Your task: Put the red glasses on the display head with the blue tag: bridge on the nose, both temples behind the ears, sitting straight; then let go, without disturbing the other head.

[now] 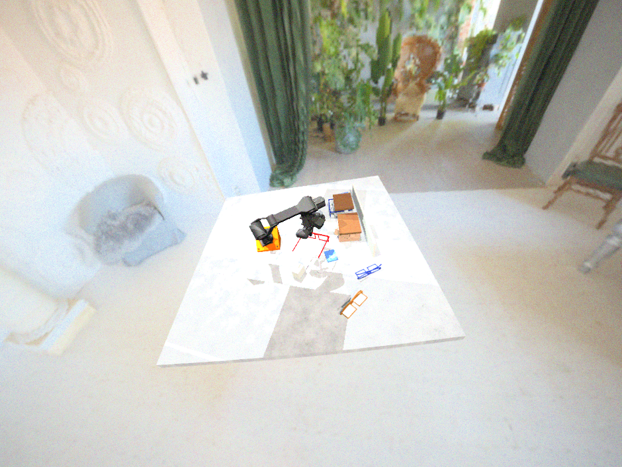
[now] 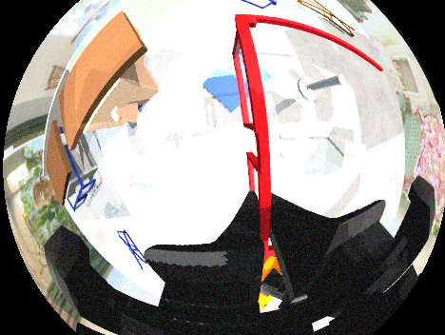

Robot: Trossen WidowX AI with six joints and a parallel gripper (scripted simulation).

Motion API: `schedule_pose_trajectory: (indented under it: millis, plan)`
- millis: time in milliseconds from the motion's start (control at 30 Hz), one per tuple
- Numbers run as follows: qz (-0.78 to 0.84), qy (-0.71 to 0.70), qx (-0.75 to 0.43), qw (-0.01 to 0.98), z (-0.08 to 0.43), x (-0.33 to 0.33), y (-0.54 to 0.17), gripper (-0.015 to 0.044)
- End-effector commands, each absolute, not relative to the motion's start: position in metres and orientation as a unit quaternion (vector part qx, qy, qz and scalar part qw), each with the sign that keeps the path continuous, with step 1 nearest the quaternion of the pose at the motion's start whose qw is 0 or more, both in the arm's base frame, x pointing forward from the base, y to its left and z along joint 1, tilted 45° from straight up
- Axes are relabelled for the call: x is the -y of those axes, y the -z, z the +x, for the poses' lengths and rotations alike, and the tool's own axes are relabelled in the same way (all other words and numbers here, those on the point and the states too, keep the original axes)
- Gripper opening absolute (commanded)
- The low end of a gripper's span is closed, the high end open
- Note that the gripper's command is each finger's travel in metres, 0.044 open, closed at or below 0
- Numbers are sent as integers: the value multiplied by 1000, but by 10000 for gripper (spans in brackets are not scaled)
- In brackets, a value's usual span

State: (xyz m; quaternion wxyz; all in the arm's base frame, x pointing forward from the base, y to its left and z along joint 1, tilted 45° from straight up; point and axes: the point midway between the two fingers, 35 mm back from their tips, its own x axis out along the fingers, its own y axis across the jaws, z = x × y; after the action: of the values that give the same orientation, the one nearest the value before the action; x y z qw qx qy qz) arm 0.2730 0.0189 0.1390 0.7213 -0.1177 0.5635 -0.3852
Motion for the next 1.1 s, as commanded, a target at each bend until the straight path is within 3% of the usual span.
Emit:
schedule_pose_trajectory:
  millis: [0,467,1067]
  plan:
    - [-149,360,-584,712,268,-37,-119,0]
    - [-257,273,-631,679,234,-97,-55,0]
    - [-262,269,-633,677,234,-93,-43,0]
